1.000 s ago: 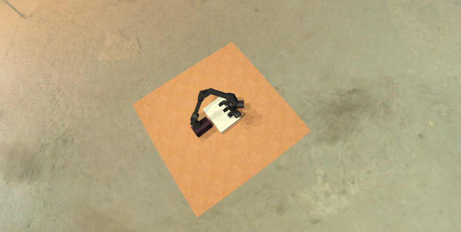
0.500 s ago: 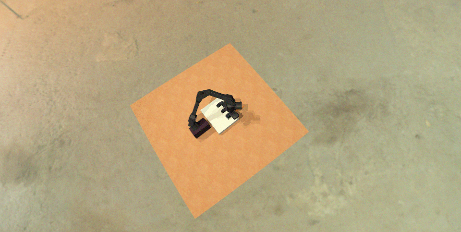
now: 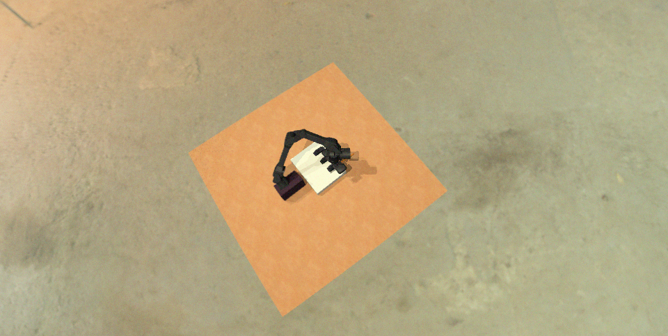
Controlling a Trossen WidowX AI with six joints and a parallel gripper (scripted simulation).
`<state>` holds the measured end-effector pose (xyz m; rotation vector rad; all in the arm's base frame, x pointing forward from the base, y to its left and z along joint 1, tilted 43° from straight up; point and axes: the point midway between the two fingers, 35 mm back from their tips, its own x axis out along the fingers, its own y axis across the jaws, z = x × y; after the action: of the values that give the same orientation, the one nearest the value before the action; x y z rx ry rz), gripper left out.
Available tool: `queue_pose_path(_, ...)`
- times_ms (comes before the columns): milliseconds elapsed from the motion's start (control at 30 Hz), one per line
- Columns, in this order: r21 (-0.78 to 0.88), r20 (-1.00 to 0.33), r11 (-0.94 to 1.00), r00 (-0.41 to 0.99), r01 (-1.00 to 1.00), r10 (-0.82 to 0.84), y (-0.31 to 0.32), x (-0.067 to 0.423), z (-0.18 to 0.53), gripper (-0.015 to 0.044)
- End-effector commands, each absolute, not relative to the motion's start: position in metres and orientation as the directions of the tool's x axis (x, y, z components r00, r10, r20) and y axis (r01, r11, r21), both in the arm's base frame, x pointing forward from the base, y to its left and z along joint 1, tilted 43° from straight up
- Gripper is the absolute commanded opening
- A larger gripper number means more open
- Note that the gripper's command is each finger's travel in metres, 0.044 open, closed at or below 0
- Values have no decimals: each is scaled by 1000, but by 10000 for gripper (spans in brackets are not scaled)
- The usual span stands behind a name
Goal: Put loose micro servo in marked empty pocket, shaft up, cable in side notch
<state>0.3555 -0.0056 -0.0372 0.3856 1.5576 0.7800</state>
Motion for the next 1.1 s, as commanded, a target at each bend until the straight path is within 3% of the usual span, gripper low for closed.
queue_pose_path(0, 678, -735, 710, -151, -191, 661, -3, 355, -40, 0)
queue_pose_path(567, 678, -735, 710, -151, -191, 661, 8, 352, -52, 0)
queue_pose_path(800, 678, -735, 710, -151, -191, 661, 6, 352, -51, 184)
queue_pose_path(1067, 677, -735, 711, -151, -190, 661, -16, 354, -24, 187)
